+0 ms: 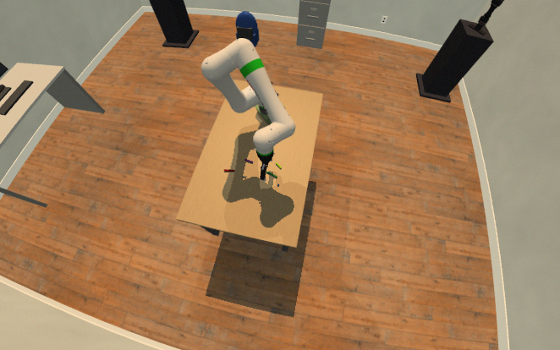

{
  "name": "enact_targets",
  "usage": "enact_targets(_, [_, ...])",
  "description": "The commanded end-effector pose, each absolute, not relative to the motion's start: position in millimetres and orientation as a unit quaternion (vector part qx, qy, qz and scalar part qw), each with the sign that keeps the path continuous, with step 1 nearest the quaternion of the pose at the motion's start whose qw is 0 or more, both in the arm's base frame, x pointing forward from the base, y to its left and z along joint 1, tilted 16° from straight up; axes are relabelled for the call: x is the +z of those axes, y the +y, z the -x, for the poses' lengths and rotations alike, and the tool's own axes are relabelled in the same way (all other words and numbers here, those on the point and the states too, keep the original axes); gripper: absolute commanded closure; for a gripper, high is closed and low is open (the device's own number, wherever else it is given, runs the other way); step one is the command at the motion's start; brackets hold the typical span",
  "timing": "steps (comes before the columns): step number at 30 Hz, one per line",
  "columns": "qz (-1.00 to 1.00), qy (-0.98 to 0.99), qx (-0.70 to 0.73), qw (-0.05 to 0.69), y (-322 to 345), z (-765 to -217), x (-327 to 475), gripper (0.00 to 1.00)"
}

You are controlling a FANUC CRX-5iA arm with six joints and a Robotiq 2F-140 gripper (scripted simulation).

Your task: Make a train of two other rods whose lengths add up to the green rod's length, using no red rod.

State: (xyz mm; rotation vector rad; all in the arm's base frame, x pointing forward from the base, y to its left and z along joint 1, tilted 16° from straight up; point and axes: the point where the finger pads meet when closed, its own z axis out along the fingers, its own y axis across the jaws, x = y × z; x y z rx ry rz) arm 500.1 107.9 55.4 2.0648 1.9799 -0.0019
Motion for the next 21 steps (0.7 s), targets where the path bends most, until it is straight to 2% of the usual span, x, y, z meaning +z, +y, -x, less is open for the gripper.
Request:
enact_targets(1, [-0.741, 0.657, 0.005, 0.14, 104.9, -500.6, 56.3, 0.0])
enact_targets(21, [-0.917, 0.375, 0.051, 0.13, 77.8, -503.3, 62.4, 0.0])
